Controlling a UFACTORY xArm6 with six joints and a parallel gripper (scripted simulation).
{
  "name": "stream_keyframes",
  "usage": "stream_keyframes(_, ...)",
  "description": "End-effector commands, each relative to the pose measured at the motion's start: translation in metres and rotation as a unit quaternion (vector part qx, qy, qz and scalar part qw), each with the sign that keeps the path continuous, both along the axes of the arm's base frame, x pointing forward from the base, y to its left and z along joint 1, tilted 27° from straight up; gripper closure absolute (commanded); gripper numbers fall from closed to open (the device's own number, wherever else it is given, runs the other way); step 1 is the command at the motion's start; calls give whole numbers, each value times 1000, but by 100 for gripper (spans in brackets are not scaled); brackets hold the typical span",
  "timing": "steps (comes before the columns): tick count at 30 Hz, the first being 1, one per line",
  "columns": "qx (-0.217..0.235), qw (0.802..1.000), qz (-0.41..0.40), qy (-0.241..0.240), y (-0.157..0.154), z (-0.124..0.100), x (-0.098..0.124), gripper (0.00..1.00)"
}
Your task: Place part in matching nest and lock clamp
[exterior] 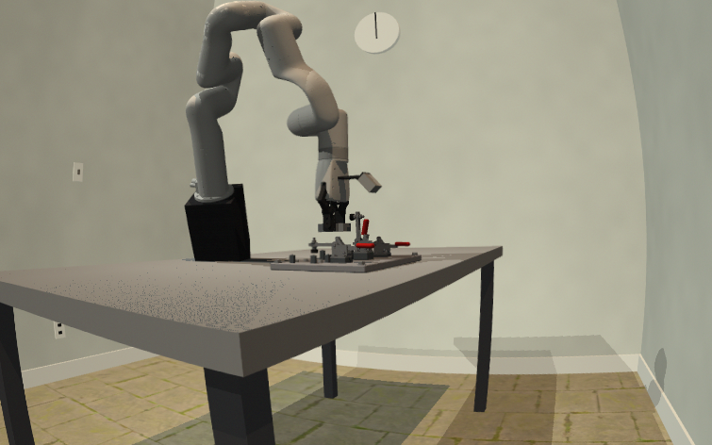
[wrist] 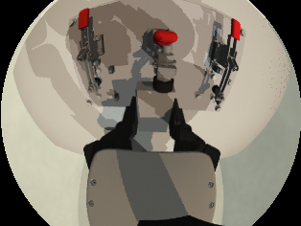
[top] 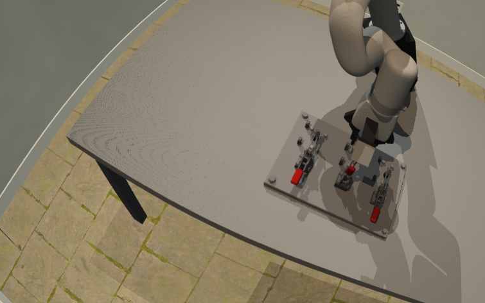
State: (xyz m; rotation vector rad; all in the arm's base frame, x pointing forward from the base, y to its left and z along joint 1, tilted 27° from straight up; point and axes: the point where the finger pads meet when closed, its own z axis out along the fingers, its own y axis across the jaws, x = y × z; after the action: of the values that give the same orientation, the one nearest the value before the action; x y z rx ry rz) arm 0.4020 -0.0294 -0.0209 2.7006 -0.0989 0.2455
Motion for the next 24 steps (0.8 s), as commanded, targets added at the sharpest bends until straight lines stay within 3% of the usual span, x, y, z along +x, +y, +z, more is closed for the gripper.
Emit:
stream_keyframes(1,0,1000,0,-1,0,1,1,100)
stream_keyframes(24,0,1000,1,-1,-1,-3,2,100)
